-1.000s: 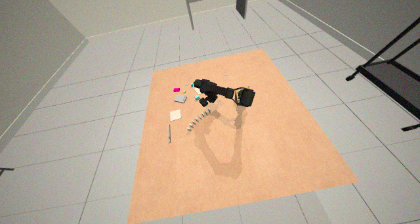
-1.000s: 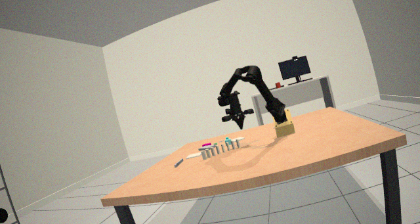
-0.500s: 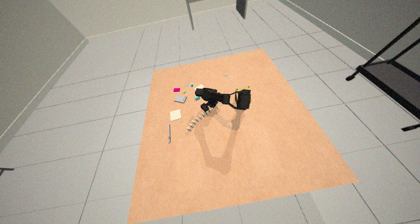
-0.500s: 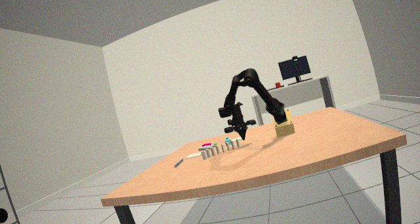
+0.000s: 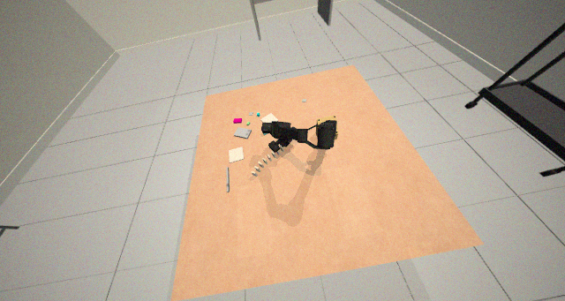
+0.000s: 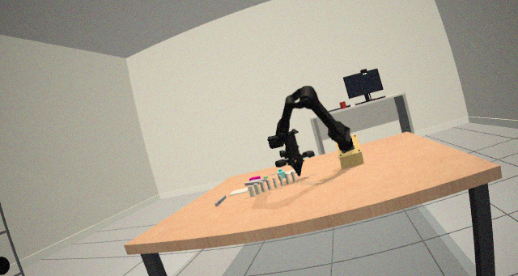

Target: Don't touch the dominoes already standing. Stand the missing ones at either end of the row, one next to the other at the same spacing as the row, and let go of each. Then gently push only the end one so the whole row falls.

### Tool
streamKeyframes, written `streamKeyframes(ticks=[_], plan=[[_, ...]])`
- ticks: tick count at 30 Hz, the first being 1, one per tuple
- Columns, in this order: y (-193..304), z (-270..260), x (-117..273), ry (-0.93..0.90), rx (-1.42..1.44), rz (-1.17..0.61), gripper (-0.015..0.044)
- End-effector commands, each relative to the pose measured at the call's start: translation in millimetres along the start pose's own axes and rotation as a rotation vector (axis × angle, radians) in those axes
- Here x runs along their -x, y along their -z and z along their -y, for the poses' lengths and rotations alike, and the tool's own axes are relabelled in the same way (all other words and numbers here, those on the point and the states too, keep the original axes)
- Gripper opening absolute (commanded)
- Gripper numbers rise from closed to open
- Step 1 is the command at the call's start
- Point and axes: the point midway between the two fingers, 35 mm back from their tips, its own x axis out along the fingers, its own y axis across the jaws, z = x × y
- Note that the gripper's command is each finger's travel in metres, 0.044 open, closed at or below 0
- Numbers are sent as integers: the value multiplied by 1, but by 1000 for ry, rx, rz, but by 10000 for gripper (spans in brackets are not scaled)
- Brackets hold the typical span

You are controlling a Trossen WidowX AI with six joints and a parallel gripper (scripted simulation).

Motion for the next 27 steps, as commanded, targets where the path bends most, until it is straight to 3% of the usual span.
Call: streamKeyframes(ticks=[1,14,27], plan=[[-1,-8,0,-4,-4,-2,0],[-2,-22,1,-4,5,4,0],[-1,-49,60,-4,-3,-2,0]])
